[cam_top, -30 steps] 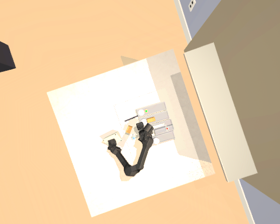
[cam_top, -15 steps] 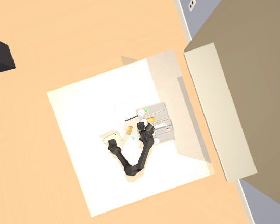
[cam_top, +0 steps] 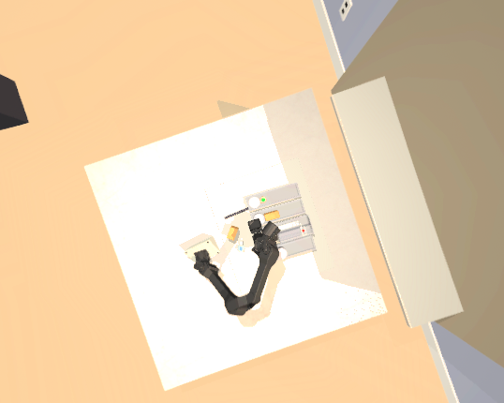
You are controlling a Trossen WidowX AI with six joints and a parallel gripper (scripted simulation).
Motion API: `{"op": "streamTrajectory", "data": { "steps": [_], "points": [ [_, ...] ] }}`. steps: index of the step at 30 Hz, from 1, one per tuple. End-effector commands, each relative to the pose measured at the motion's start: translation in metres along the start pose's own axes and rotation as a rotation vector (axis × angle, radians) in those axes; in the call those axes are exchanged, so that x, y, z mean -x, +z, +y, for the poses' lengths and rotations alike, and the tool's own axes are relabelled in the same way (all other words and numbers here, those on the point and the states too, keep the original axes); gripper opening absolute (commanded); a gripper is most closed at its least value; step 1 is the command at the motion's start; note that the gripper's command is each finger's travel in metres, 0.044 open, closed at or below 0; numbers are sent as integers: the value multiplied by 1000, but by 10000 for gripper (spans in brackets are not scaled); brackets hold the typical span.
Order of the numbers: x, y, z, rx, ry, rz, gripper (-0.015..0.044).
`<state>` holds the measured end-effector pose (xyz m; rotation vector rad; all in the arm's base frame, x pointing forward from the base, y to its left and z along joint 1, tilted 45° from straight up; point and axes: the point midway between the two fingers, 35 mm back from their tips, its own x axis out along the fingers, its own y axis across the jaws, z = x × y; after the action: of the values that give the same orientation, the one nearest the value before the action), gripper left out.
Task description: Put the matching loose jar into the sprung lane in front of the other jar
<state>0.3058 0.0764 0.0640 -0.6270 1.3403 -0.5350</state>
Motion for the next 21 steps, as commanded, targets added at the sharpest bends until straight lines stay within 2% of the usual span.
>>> {"op": "streamTrajectory", "data": {
  "steps": [1, 21],
  "points": [
    [3, 10, -2, -13, -5, -26, 0],
    [5, 19, -4, -13, -5, -26, 0]
  ]
}}
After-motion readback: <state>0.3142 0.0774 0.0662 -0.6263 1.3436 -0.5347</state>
